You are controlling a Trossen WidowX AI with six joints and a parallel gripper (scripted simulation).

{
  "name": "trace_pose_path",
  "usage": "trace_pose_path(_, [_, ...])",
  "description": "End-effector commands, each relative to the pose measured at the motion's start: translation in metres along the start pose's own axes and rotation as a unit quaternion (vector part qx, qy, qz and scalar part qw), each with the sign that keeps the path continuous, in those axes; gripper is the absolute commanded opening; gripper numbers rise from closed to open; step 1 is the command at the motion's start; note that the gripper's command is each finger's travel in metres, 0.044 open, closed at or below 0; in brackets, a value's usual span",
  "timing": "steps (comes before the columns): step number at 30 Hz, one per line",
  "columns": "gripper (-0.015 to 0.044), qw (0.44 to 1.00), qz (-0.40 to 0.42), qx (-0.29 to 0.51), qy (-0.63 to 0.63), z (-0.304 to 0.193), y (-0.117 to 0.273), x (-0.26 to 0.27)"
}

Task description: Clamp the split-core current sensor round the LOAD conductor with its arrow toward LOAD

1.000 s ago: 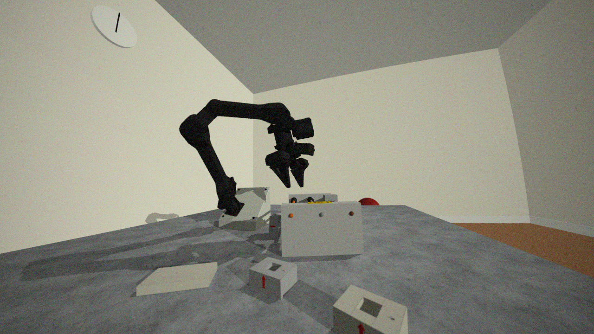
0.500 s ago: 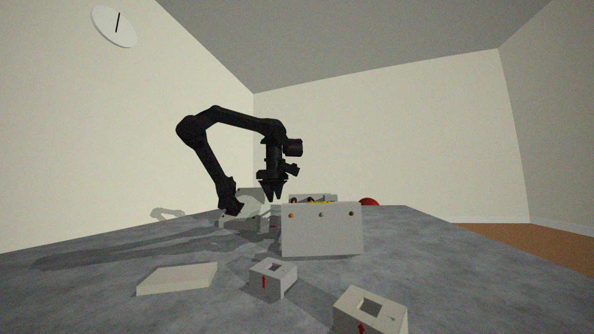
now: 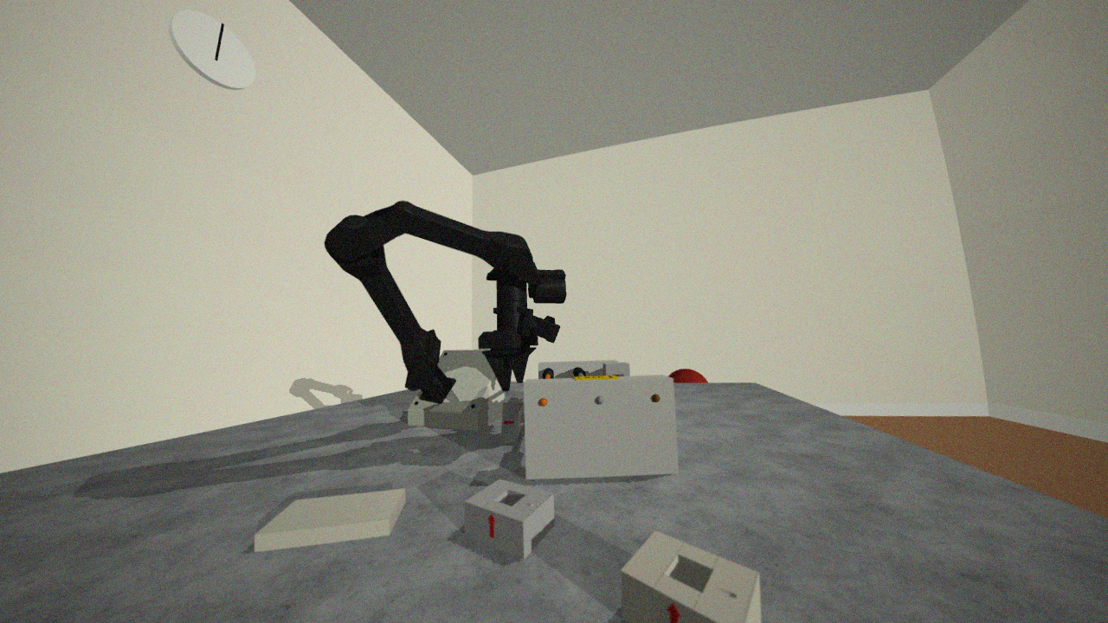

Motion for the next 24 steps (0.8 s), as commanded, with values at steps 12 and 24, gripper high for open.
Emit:
trace_pose_path(12, [0.044, 1.0, -0.003, -0.001, 0.002, -0.001, -0.026, -0.001])
trace_pose_path(24, [0.0335, 1.0, -0.002, 0.0, 0.0, -0.001, -0.032, -0.001])
Point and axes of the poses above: the point midway between the two fingers, 35 mm back from their tips, its own y axis back along the fingers, its own x axis across the jaws, z = x × y, the point moved 3 cm from there along y, back along the fingers, and after that the axes turned 15 degrees about -y, right-handed, at the moved point
